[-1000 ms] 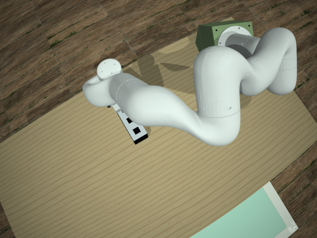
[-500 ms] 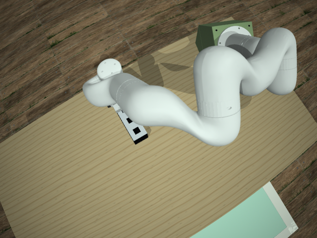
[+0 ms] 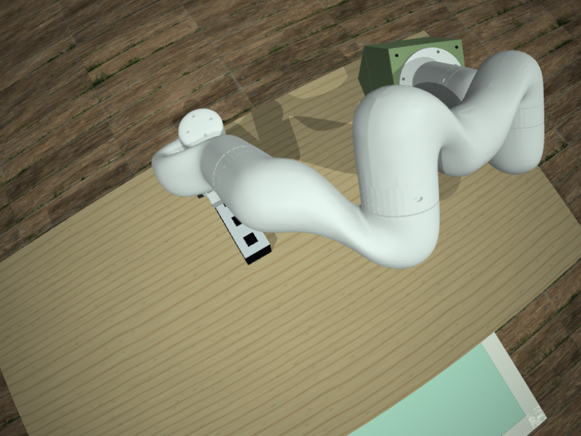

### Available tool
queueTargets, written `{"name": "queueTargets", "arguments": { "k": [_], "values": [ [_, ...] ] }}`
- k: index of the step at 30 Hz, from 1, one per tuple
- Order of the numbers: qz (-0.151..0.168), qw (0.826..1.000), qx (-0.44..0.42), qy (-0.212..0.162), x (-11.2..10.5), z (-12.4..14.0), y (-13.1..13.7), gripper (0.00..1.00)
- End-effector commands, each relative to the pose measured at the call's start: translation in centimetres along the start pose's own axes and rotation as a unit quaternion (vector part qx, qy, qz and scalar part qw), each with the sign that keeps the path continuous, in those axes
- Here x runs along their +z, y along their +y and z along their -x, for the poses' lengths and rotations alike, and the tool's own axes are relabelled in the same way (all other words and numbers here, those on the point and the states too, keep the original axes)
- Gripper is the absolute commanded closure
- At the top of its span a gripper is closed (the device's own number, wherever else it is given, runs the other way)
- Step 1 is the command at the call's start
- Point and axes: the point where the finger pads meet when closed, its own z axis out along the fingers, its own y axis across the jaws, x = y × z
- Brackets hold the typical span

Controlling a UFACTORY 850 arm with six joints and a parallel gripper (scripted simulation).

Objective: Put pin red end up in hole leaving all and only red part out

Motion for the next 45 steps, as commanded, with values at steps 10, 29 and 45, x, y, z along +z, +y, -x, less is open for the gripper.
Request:
{"name": "queueTargets", "arguments": {
  "k": [10, 29, 45],
  "values": [
    [0.001, 1.0, 0.0, 0.0, -0.08, -0.04, 0.11, 1.0],
    [0.001, 1.0, 0.0, 0.0, 0.32, 0.06, -0.01, 1.0],
    [0.001, 1.0, 0.0, 0.0, 0.32, 0.03, 0.15, 1.0]
  ]
}}
